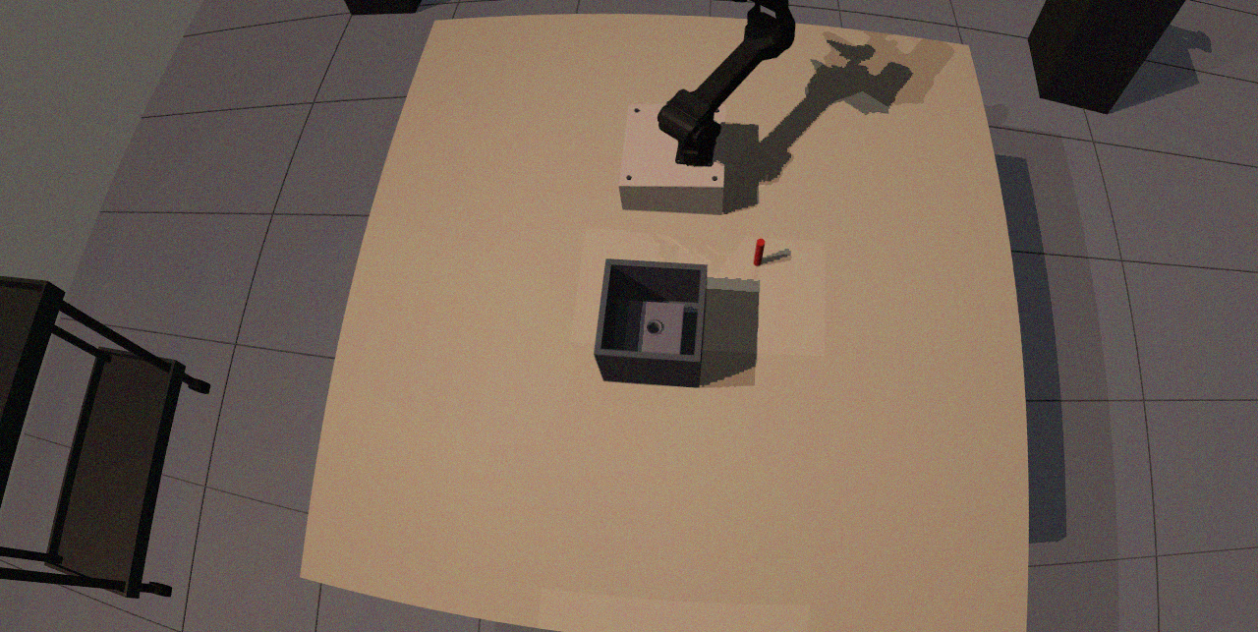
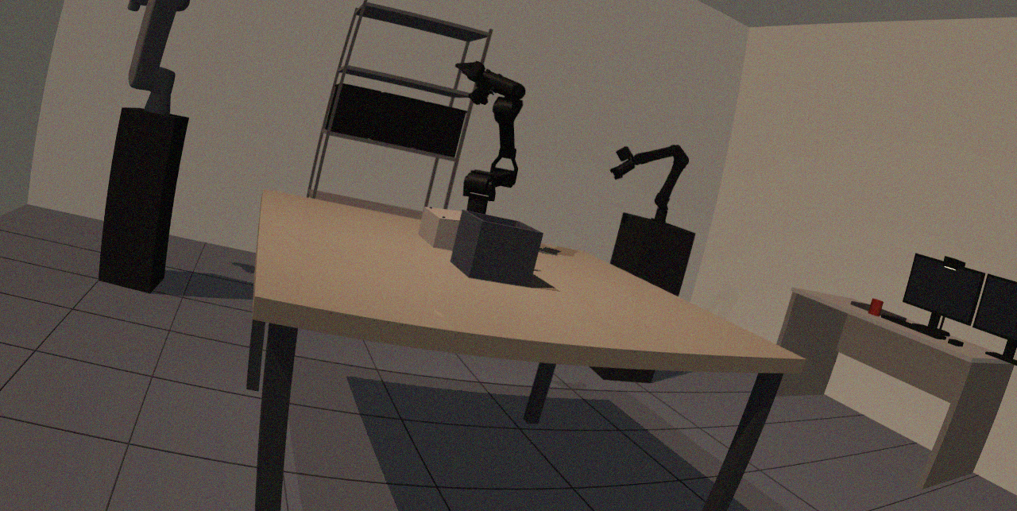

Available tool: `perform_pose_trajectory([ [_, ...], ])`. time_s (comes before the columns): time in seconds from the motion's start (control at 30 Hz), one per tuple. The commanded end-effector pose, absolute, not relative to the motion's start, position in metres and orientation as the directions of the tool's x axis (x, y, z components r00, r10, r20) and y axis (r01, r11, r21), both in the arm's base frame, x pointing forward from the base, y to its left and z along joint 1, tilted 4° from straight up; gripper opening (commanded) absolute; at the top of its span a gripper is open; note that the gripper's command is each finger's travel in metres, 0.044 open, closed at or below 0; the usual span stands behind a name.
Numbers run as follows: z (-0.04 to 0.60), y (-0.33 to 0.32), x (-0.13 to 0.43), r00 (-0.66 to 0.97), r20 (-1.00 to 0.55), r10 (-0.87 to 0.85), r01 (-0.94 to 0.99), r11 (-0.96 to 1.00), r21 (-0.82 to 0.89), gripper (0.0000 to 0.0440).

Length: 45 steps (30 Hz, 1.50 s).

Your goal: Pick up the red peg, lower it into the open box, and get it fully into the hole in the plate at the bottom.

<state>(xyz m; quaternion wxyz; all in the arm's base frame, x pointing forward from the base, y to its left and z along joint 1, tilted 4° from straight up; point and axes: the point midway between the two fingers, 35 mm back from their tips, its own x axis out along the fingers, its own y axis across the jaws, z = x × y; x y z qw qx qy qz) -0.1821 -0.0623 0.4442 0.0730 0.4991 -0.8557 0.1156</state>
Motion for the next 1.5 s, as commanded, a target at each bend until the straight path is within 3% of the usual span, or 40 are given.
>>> perform_pose_trajectory([
  [0.0, 0.447, -0.063, -0.181, -0.484, 0.249, -0.839, -0.875, 0.470, -0.116, 0.0417],
  [0.07, 0.453, -0.066, -0.177, -0.461, 0.272, -0.844, -0.886, 0.453, -0.098, 0.0439],
  [0.8, 0.508, -0.123, -0.044, 0.103, 0.419, -0.902, -0.993, -0.070, 0.092, 0.0440],
  [1.47, 0.493, -0.105, 0.102, 0.648, 0.306, -0.697, -0.761, -0.582, 0.286, 0.0437],
])
